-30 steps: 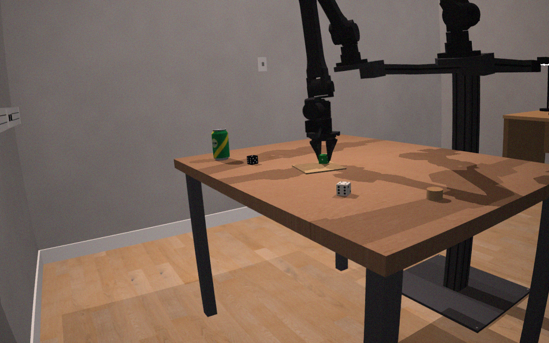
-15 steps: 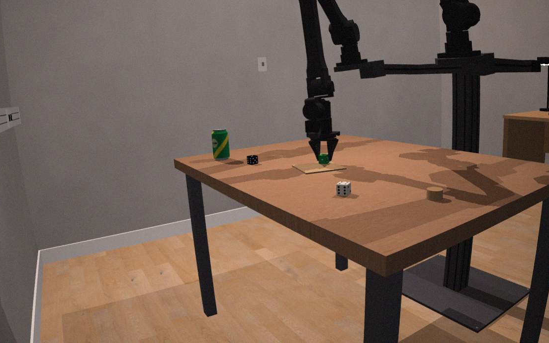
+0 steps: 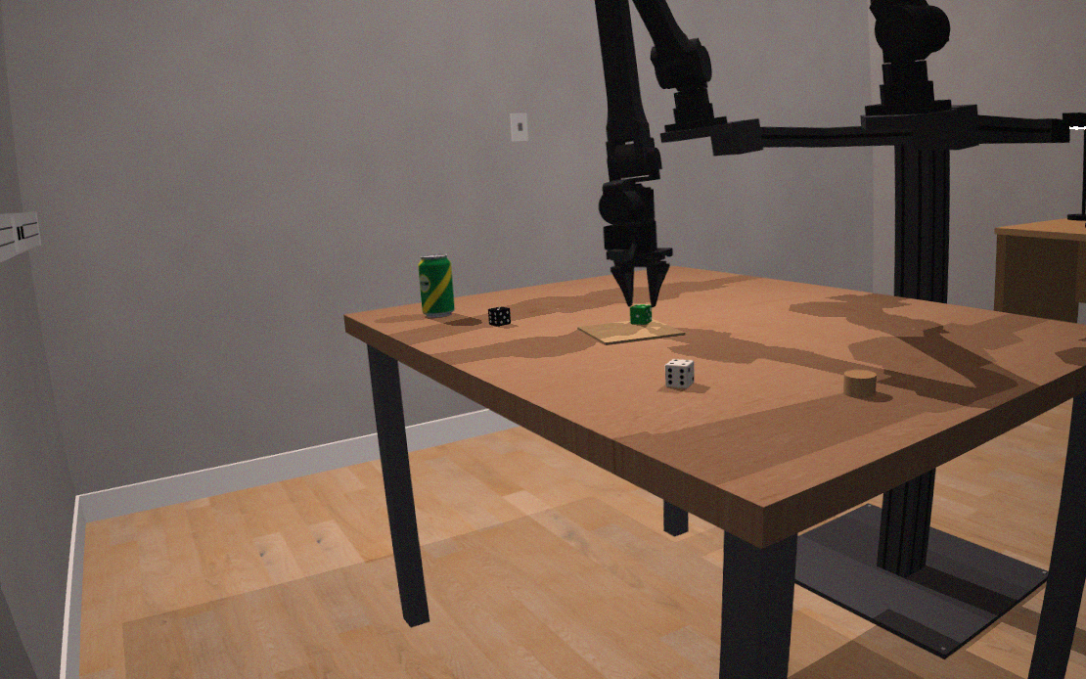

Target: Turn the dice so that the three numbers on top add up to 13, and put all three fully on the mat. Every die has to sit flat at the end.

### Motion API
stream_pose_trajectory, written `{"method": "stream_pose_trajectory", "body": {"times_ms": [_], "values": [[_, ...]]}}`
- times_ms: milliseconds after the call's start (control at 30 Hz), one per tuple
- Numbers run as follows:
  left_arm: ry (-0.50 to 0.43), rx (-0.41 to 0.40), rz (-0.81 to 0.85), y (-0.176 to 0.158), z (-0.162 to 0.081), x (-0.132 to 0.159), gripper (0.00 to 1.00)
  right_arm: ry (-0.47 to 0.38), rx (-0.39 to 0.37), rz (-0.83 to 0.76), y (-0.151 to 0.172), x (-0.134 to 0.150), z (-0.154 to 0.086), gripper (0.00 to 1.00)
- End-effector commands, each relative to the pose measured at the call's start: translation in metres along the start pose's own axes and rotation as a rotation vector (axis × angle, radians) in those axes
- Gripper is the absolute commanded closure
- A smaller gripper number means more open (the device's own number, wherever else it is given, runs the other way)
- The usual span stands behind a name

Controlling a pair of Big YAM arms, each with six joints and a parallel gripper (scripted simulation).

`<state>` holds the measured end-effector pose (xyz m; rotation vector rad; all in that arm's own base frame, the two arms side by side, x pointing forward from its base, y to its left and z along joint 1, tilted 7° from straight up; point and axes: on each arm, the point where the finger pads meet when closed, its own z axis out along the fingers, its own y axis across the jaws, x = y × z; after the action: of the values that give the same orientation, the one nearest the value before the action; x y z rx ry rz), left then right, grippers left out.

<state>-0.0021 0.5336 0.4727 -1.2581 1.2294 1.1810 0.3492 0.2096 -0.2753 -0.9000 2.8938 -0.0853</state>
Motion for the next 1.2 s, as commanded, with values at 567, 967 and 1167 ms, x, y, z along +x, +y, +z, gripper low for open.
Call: {"method": "stream_pose_trajectory", "body": {"times_ms": [567,967,1167], "values": [[-0.067,-0.001,0.015,0.002,0.002,-0.038,0.00,-0.010,0.000,0.007,0.000,-0.005,-0.076,0.55],[-0.067,-0.001,0.015,0.002,0.002,-0.038,0.00,-0.004,0.000,0.006,0.000,-0.004,-0.073,0.00],[-0.067,-0.001,0.015,0.002,0.002,-0.038,0.00,-0.004,0.000,0.006,0.000,-0.004,-0.073,0.00]]}}
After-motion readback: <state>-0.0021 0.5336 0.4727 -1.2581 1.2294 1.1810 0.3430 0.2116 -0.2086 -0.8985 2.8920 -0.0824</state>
